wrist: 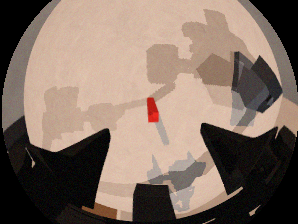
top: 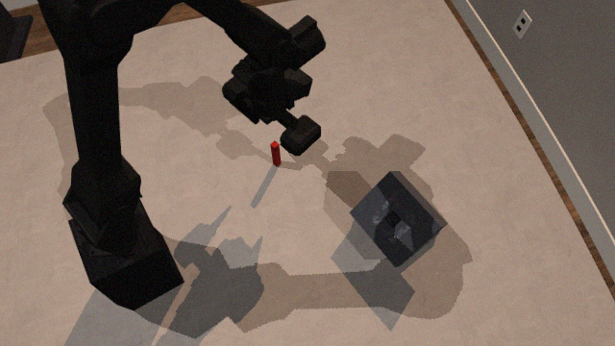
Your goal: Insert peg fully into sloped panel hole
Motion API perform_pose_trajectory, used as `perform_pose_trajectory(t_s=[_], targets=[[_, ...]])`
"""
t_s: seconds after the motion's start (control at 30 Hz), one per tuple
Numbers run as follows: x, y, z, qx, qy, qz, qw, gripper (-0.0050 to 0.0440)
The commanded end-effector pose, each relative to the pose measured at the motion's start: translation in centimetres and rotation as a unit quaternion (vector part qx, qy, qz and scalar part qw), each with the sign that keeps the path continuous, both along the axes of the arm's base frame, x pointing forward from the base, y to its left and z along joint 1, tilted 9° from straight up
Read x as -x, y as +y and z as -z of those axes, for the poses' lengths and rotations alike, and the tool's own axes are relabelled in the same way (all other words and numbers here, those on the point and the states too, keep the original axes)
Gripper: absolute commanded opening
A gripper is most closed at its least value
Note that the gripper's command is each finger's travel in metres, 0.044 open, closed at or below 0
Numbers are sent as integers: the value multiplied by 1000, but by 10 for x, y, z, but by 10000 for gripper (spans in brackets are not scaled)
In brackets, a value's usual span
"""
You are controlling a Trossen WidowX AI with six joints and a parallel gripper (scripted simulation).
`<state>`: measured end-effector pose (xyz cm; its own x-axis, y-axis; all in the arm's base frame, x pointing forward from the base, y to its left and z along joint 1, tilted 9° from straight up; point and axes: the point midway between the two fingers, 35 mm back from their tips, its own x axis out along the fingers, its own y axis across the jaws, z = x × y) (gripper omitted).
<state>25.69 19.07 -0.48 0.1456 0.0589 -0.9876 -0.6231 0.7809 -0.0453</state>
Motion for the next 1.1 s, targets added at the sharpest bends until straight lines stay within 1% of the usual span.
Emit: perform_pose_trajectory(t_s=[0.0, 0.67, 1.07], targets=[[-5, 4, -2, -9, -6, 3, 1000, 440], [-9, 7, 24, -9, -6, 3, 1000, 440], [-12, 8, 43, -9, -6, 3, 1000, 440]])
